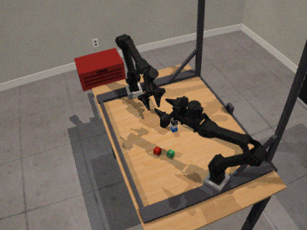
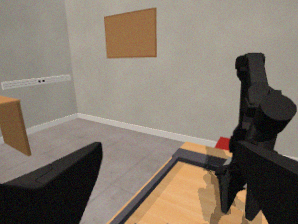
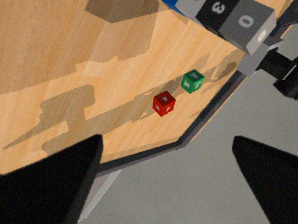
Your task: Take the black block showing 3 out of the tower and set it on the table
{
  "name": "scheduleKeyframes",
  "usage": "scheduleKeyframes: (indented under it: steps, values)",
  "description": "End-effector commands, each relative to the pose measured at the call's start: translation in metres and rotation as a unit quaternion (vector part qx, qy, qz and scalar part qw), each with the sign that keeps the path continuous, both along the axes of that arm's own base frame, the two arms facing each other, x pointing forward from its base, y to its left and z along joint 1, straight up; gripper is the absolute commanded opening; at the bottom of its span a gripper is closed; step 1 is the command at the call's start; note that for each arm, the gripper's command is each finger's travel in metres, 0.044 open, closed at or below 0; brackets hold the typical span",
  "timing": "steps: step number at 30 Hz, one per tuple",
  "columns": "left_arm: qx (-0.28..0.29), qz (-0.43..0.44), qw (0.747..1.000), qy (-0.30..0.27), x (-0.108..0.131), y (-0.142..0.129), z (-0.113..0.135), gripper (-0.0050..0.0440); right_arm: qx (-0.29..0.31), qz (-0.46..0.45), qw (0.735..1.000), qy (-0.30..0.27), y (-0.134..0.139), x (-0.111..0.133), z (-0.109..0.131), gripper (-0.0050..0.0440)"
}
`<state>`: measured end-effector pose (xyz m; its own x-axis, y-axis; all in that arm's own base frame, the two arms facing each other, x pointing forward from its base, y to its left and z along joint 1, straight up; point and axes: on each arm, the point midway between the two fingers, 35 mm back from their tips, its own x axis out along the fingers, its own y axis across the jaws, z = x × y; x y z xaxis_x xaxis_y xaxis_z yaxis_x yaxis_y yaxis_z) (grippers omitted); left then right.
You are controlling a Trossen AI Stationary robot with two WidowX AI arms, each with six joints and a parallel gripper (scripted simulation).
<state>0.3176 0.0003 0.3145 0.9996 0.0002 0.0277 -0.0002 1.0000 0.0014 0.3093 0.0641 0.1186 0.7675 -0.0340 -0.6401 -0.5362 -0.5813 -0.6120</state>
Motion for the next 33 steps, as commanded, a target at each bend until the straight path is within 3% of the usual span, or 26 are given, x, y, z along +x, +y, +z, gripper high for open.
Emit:
scheduleKeyframes:
  steps: [1,14,16,17,18,22,27,33]
  values:
    - [-0.001,0.0,1.0,-0.011,-0.002,0.0,0.008,0.04,-0.054,0.052,0.997,0.017,-0.008,-0.008,0.021,0.04]
    - [-0.001,0.0,1.0,-0.011,-0.002,0.0,0.008,0.04,-0.195,0.193,0.957,0.091,-0.034,-0.056,0.041,0.04]
    - [-0.001,0.0,1.0,-0.011,-0.002,0.0,0.008,0.04,-0.195,0.193,0.957,0.091,-0.034,-0.056,0.041,0.04]
    - [-0.001,0.0,1.0,-0.011,-0.002,0.0,0.008,0.04,-0.205,0.209,0.949,0.118,-0.037,-0.068,0.036,0.04]
    - [-0.001,0.0,1.0,-0.011,-0.002,0.0,0.008,0.04,-0.228,0.233,0.939,0.106,-0.04,-0.071,0.047,0.04]
    - [-0.001,0.0,1.0,-0.011,-0.002,0.0,0.008,0.04,-0.257,0.278,0.916,0.131,-0.046,-0.092,0.049,0.04]
    - [-0.001,0.0,1.0,-0.011,-0.002,0.0,0.008,0.04,-0.281,0.326,0.887,0.166,-0.052,-0.119,0.049,0.04]
    - [-0.001,0.0,1.0,-0.011,-0.002,0.0,0.008,0.04,-0.283,0.331,0.884,0.168,-0.052,-0.121,0.049,0.04]
